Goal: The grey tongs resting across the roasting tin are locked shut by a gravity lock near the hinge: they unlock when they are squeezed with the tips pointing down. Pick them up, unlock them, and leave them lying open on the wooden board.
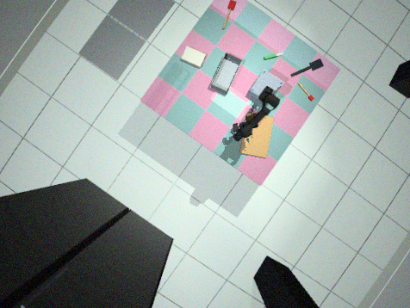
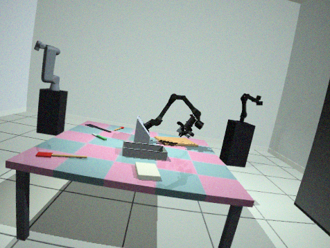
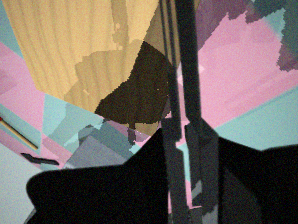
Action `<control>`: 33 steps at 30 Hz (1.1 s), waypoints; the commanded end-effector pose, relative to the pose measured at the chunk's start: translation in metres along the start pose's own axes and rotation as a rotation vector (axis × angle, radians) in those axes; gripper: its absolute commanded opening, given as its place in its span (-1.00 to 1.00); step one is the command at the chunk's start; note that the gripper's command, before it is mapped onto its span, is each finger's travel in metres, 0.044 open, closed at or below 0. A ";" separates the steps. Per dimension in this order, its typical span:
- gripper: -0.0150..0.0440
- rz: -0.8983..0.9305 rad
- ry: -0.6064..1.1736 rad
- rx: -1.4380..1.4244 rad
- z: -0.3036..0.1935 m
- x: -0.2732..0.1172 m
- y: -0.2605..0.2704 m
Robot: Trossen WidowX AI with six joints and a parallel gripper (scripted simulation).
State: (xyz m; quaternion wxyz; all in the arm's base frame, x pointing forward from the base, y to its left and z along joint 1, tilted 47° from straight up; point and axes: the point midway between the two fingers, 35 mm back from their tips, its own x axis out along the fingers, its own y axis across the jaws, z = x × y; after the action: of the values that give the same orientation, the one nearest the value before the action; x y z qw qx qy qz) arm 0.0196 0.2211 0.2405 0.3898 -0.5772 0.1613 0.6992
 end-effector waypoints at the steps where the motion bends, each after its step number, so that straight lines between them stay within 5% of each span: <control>1: -1.00 -0.010 0.015 0.024 0.005 0.001 0.006; 33: -1.00 -0.163 0.027 0.171 0.048 -0.004 0.061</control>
State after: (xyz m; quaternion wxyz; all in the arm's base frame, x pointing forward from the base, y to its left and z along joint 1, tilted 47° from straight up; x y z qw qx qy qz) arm -0.0522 0.2147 0.2430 0.4803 -0.5674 0.1793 0.6443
